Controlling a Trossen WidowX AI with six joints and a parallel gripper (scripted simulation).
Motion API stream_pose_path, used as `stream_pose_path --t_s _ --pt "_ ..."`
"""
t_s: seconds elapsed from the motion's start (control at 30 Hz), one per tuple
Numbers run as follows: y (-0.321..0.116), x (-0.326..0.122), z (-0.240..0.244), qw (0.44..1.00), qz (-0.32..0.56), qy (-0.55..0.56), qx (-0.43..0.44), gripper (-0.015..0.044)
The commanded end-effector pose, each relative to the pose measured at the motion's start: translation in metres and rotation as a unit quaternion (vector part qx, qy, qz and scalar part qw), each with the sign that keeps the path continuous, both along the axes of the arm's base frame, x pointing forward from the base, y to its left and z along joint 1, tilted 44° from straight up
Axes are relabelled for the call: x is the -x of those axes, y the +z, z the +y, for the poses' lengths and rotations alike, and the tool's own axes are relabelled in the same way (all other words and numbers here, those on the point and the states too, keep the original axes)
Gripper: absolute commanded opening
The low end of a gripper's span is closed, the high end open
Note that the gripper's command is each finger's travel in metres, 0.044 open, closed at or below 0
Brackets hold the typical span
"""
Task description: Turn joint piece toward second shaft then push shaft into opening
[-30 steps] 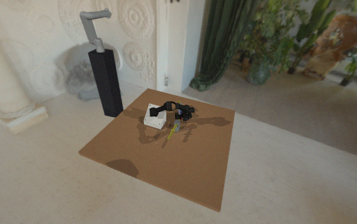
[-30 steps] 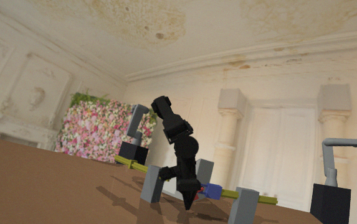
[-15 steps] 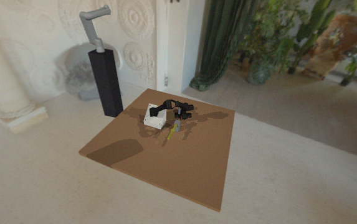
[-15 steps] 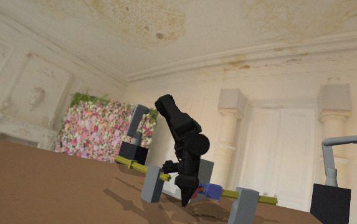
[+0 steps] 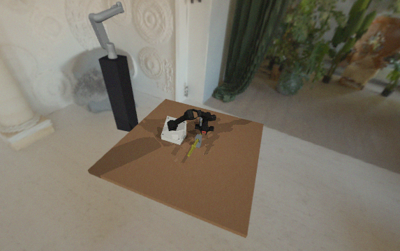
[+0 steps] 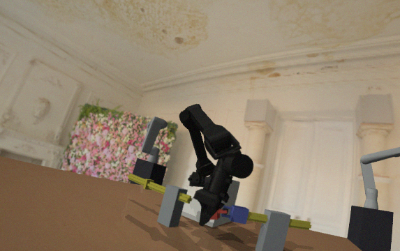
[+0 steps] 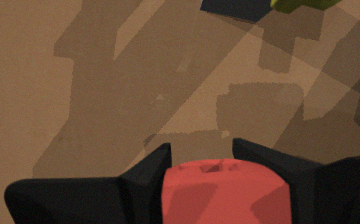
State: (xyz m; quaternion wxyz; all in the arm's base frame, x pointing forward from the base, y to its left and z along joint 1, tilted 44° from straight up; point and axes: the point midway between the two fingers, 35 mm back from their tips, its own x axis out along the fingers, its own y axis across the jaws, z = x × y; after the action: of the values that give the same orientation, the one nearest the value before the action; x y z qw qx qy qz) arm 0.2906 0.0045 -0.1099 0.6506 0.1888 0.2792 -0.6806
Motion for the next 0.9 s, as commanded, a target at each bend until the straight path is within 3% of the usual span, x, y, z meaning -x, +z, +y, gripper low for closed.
stream_pose_path --t_s 0.0,0.87 --pt "0.0020 0.0014 0.0009 1.000 -0.011 -0.010 0.021 0.0000" --pt "0.0035 0.0015 0.0012 0.999 -0.018 -0.015 0.036 0.0000"
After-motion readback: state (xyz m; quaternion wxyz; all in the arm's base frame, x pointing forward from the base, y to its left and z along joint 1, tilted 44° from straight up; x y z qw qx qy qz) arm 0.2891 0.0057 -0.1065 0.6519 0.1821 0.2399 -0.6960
